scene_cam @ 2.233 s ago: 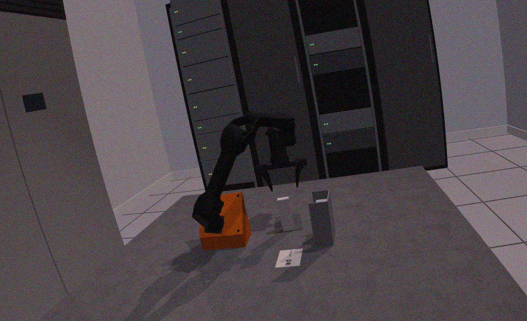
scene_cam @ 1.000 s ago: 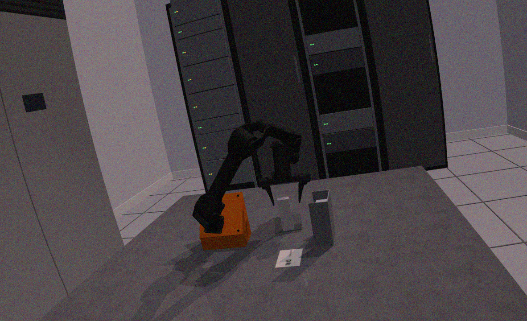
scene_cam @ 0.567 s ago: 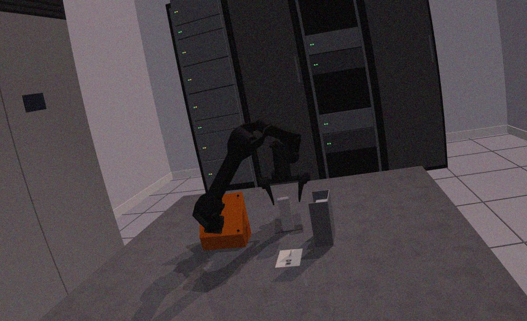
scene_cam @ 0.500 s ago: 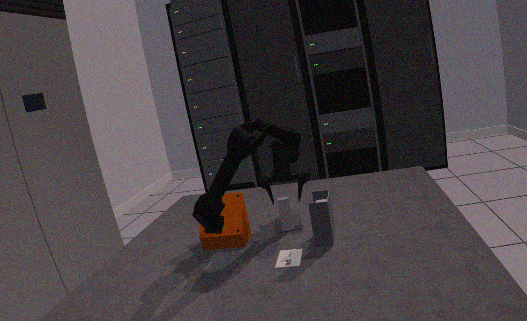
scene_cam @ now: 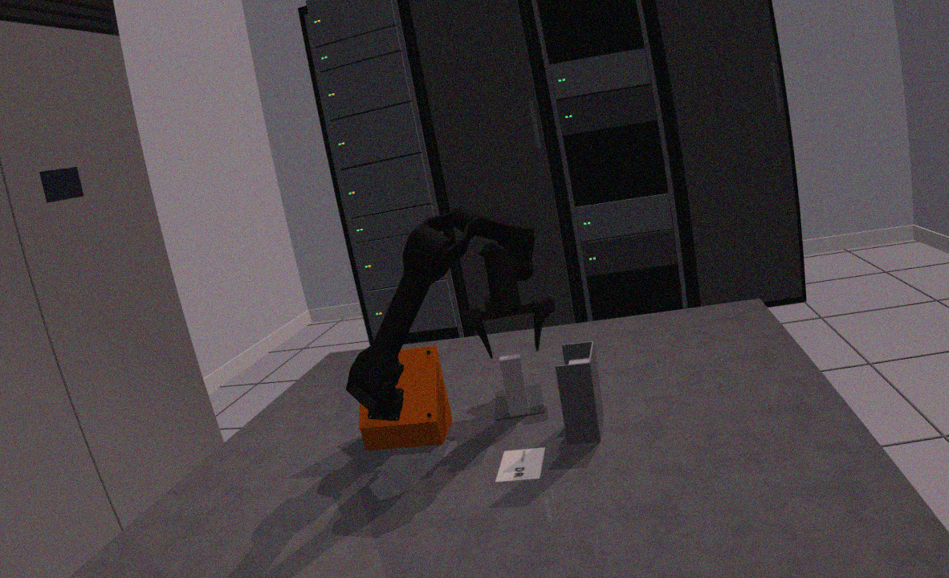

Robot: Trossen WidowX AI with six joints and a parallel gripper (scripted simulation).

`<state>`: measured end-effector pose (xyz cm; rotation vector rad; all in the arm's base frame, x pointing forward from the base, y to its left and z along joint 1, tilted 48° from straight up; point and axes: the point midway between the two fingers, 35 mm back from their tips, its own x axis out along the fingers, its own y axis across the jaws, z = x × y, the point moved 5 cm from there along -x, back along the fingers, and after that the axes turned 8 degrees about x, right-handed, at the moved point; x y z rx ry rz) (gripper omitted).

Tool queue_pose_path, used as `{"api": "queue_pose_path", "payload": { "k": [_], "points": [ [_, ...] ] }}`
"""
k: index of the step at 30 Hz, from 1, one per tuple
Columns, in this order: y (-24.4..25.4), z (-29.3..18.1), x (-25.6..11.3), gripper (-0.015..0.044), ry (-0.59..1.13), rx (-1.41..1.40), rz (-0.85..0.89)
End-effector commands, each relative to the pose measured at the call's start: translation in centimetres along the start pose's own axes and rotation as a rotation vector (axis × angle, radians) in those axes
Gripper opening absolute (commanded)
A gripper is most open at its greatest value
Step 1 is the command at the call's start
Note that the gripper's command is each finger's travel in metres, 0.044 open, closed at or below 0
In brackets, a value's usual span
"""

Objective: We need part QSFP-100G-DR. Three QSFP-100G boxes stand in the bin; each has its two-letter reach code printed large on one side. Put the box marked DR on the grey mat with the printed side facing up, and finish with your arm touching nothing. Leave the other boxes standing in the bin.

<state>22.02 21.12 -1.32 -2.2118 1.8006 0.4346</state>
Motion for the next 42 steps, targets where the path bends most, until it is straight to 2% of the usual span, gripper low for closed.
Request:
{"api": "queue_pose_path", "payload": {
  "k": [1,19,27,42],
  "points": [
    [0.0,0.0,-0.8,0.0440,-0.020,-0.002,-0.006],
    [0.5,0.4,-2.5,0.0440,-0.053,-0.005,-0.036],
    [0.4,-1.2,-2.5,0.0240,-0.126,0.012,-0.010],
    [0.4,-5.0,-2.0,0.0240,-0.298,0.052,0.032]
  ]
}}
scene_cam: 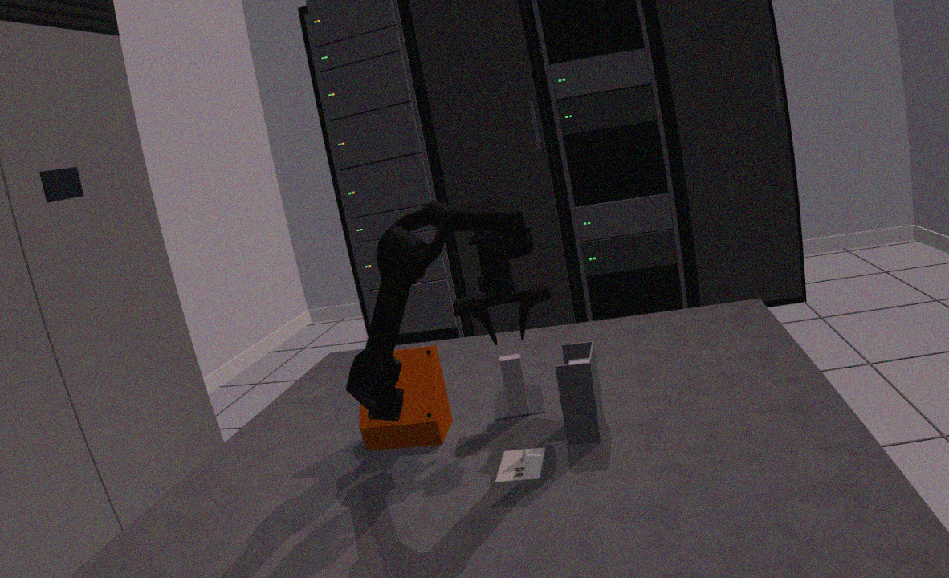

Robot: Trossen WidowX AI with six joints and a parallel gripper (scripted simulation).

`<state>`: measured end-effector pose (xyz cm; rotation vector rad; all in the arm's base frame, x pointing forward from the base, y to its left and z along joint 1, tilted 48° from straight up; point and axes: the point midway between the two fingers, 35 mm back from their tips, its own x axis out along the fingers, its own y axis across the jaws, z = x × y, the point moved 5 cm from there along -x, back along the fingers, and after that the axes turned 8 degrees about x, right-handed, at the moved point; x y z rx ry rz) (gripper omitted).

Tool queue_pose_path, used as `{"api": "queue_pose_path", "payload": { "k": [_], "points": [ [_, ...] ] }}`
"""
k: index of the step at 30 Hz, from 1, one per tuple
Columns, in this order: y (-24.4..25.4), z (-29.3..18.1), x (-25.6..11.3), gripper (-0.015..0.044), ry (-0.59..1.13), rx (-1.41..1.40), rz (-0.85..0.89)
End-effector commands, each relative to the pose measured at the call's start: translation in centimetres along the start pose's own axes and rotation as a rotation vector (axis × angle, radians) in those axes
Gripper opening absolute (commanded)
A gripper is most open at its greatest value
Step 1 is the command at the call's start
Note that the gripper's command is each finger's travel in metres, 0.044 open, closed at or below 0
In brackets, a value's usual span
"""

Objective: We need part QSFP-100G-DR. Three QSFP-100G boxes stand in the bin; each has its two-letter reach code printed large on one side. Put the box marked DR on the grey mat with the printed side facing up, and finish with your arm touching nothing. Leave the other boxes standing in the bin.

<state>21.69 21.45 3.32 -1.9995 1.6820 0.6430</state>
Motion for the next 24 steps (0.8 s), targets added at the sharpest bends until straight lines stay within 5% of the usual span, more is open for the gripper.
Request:
{"api": "queue_pose_path", "payload": {
  "k": [1,24],
  "points": [
    [0.1,-1.1,-0.1,0.0240,-0.050,0.007,0.011],
    [0.1,-1.9,2.0,0.0240,-0.102,0.020,0.016]
  ]
}}
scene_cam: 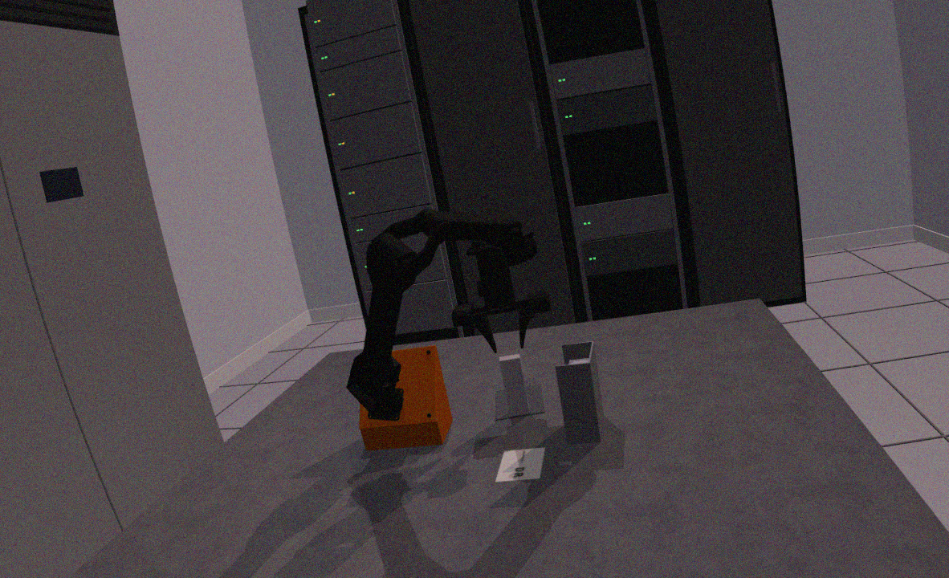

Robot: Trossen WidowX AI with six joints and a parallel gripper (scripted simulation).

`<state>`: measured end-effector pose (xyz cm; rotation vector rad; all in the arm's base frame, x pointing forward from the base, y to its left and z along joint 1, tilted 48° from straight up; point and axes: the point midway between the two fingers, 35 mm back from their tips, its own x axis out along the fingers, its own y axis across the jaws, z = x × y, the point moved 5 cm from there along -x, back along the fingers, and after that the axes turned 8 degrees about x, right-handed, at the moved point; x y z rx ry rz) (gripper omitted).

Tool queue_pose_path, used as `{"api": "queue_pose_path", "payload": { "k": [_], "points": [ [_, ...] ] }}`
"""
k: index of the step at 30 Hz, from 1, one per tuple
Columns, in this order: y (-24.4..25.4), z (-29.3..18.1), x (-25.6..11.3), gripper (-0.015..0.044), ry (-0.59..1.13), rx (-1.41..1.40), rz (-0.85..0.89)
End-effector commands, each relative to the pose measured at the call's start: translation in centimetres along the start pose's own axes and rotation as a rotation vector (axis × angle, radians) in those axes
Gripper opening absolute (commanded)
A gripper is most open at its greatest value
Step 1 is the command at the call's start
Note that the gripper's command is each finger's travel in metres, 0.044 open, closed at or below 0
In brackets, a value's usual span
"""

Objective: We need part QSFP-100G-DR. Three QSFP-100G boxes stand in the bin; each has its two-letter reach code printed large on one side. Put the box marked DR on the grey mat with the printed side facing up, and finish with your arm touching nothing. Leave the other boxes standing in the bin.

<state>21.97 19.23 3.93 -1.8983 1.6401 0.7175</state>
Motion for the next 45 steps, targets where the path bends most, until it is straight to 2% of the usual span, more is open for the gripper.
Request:
{"api": "queue_pose_path", "payload": {
  "k": [1,15,28,45],
  "points": [
    [0.1,-0.1,0.7,0.0240,0.005,-0.006,-0.003],
    [0.1,-0.2,2.4,0.0240,0.006,-0.006,-0.003],
    [0.0,-0.1,2.2,0.0156,0.002,0.001,0.001],
    [0.1,0.0,0.8,0.0156,0.005,-0.006,-0.002]
  ]
}}
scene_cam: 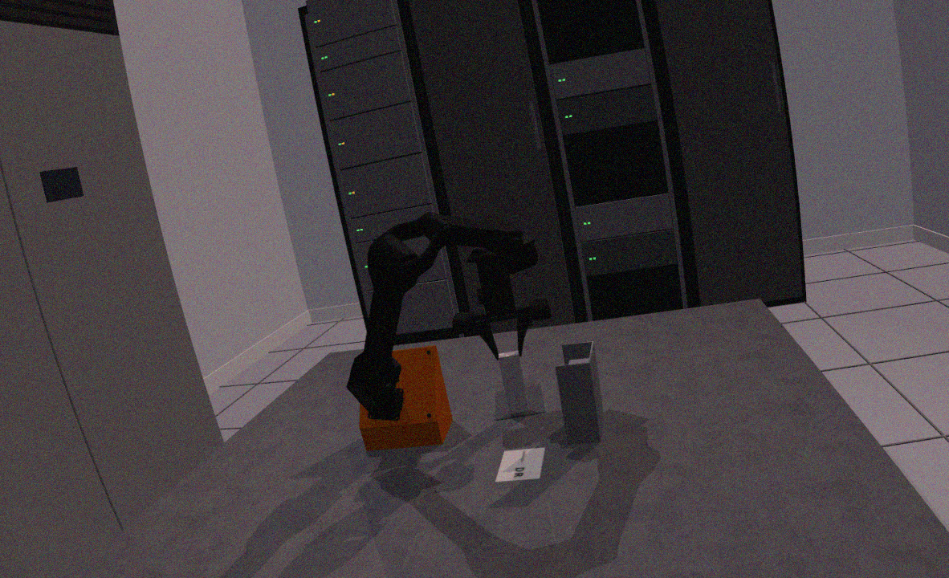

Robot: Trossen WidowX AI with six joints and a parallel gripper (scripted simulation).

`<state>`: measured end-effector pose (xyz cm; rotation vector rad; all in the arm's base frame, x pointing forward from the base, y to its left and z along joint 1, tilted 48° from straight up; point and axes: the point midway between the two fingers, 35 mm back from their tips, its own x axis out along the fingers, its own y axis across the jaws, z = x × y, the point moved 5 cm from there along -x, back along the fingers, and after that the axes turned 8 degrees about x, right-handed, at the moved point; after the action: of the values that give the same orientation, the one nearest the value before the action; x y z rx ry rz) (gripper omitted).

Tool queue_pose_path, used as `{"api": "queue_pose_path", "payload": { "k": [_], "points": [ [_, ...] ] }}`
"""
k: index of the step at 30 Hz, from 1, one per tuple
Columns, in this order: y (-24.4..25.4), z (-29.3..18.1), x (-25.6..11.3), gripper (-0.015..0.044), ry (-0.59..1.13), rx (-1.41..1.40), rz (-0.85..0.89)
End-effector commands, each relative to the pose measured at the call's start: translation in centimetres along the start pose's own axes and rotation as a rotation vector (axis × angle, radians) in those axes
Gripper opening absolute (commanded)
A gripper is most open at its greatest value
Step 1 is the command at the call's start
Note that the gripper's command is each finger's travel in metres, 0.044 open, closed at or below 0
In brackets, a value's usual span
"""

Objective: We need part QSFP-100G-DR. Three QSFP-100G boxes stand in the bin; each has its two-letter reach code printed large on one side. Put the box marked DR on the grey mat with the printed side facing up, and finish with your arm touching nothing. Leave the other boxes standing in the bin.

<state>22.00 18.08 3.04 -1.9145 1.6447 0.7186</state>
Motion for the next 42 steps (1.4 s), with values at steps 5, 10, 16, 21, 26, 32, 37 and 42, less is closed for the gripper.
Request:
{"api": "queue_pose_path", "payload": {
  "k": [5,10,16,21,26,32,37,42],
  "points": [
    [0.0,0.2,-0.4,0.0156,-0.001,-0.002,-0.003],
    [0.0,1.0,-0.5,0.0156,-0.003,-0.002,-0.003],
    [0.0,2.1,-0.7,0.0156,-0.005,-0.002,-0.003],
    [0.0,3.0,-0.8,0.0156,-0.007,-0.002,-0.003],
    [0.1,3.9,-0.9,0.0156,-0.008,-0.002,-0.003],
    [0.2,5.0,-1.0,0.0156,-0.010,-0.002,-0.003],
    [0.3,5.9,-1.0,0.0156,-0.011,-0.002,-0.003],
    [0.5,6.8,-1.1,0.0156,-0.012,-0.002,-0.003]
  ]
}}
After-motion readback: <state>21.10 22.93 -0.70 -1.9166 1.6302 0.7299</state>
